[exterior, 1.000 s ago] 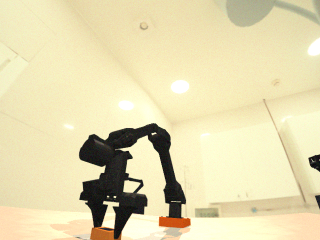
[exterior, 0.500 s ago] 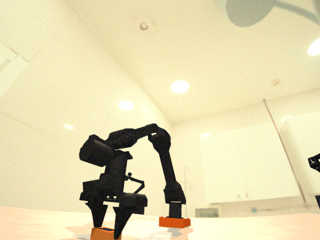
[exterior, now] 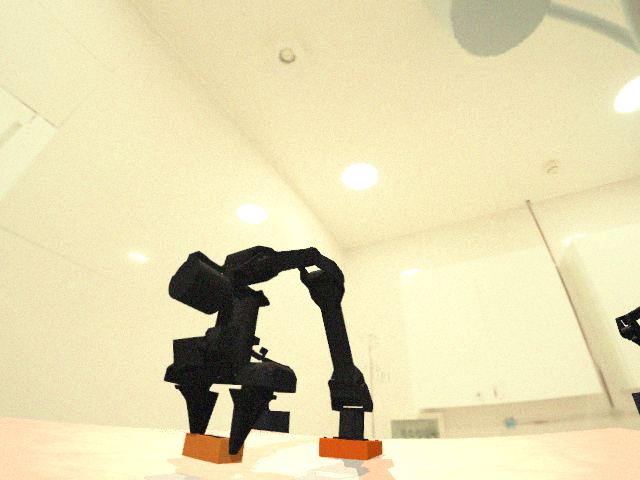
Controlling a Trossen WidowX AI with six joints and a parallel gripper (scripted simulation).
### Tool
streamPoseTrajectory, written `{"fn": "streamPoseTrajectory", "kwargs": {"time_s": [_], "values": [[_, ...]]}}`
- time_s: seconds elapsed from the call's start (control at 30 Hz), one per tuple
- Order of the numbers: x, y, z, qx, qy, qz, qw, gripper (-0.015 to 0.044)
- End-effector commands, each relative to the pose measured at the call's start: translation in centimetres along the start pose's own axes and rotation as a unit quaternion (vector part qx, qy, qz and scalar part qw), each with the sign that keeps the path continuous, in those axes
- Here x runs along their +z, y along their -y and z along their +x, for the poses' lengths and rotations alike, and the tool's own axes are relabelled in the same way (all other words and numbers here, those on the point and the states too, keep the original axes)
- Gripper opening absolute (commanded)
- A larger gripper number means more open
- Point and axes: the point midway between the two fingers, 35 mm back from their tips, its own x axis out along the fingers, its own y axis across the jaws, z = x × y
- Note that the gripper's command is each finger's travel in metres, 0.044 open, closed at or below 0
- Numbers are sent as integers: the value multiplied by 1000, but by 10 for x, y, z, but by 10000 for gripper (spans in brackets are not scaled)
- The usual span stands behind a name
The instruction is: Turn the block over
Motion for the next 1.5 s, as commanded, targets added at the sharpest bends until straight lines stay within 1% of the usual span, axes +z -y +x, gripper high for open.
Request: {"fn": "streamPoseTrajectory", "kwargs": {"time_s": [0.0,0.6,1.13,1.23,1.47], "values": [[-2,0,4,2,17,2,1000,0],[-1,0,11,2,145,3,989,0],[-9,-1,8,2,257,2,966,0],[-11,-1,8,2,267,2,964,0],[-3,0,21,1,306,3,952,0]]}}
